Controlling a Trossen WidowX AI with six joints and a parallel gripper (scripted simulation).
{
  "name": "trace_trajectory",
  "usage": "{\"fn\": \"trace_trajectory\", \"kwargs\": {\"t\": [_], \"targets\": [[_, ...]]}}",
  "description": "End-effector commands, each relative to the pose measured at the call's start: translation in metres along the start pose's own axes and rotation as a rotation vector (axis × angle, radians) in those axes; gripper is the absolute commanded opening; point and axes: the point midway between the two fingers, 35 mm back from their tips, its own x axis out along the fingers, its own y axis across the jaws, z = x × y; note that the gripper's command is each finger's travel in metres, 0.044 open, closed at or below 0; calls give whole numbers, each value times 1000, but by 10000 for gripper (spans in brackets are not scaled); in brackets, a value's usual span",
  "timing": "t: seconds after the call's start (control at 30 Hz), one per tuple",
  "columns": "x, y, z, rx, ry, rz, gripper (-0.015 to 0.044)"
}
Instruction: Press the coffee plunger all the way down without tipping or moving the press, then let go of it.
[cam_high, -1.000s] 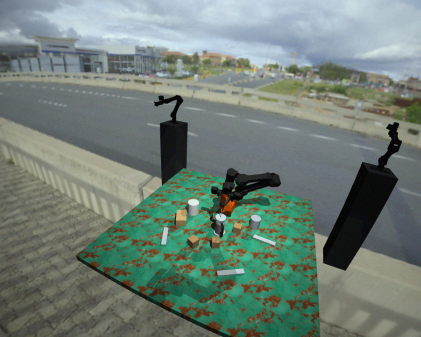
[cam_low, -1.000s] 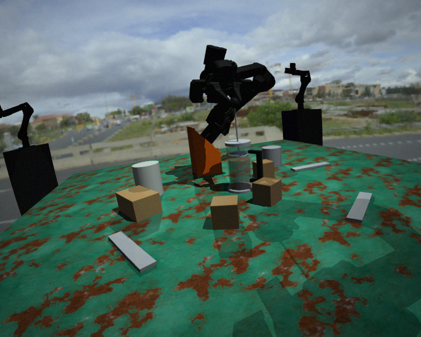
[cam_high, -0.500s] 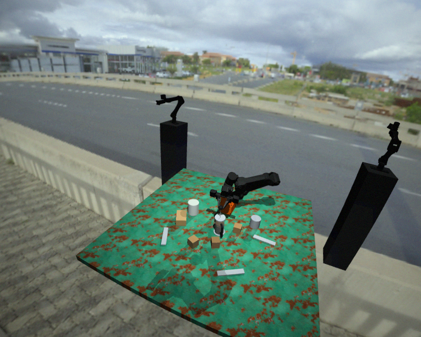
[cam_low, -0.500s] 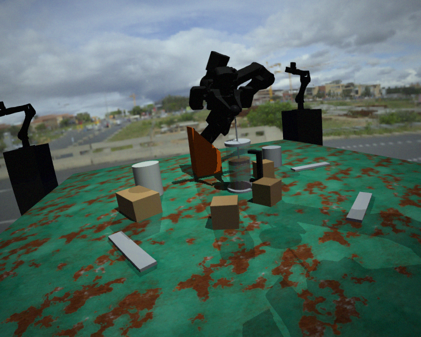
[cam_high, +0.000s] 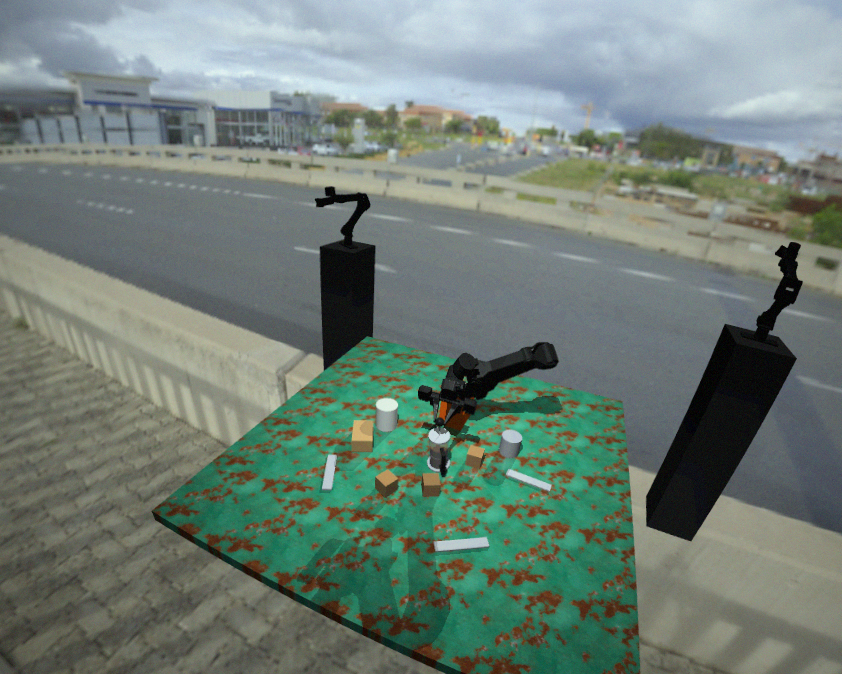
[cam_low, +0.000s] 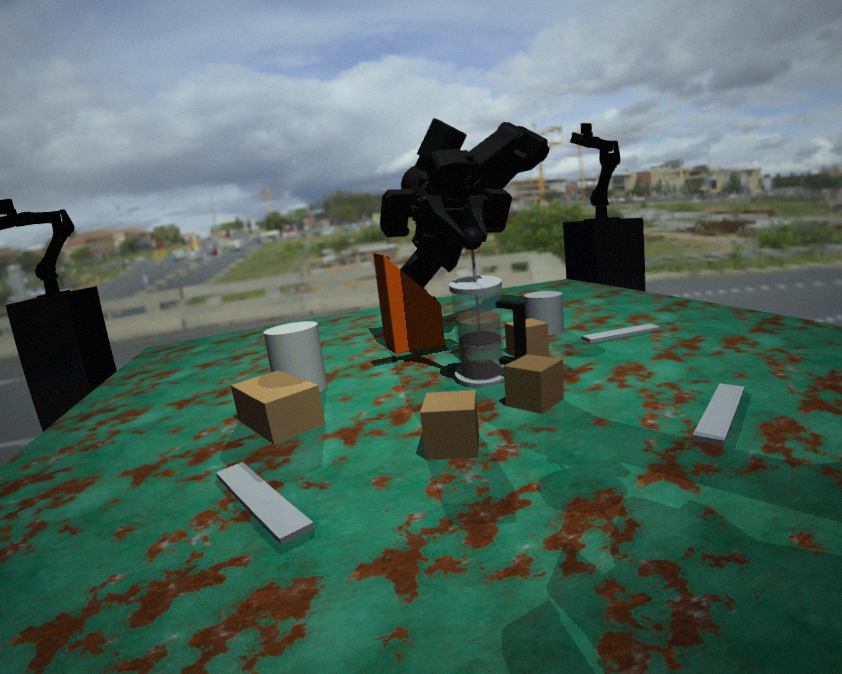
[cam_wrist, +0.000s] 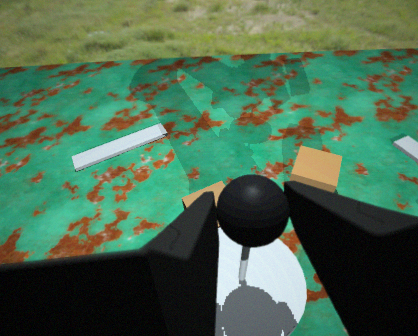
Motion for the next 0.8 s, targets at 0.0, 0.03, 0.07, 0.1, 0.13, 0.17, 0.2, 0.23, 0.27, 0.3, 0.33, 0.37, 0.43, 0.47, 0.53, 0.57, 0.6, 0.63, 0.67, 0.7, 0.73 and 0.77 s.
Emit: {"fn": "trace_trajectory", "kwargs": {"t": [0.0,0.03,0.07,0.1,0.13,0.17,0.2,0.23,0.27,0.3,0.33,0.37,0.43,0.47,0.53,0.57,0.6,0.63,0.67,0.7,0.73,0.77], "targets": [[7,1,-25,57,40,3,116],[9,1,-26,58,39,4,116],[10,2,-26,58,37,5,116],[11,2,-27,59,35,6,116],[13,2,-27,59,34,7,116],[14,3,-27,60,33,7,116],[15,3,-26,60,33,8,116],[16,3,-26,60,33,8,116],[16,3,-25,60,33,8,116],[17,3,-25,60,33,8,116],[18,3,-25,60,33,9,116],[18,2,-24,60,33,9,116],[19,2,-24,59,32,9,116],[19,2,-23,59,32,9,116],[20,2,-23,59,32,10,116],[20,2,-23,59,32,10,116],[20,1,-23,59,32,10,116],[20,1,-23,59,32,10,116],[20,1,-22,59,32,10,116],[20,1,-22,59,32,10,116],[20,1,-22,59,32,10,116],[20,1,-22,59,32,10,116]]}}
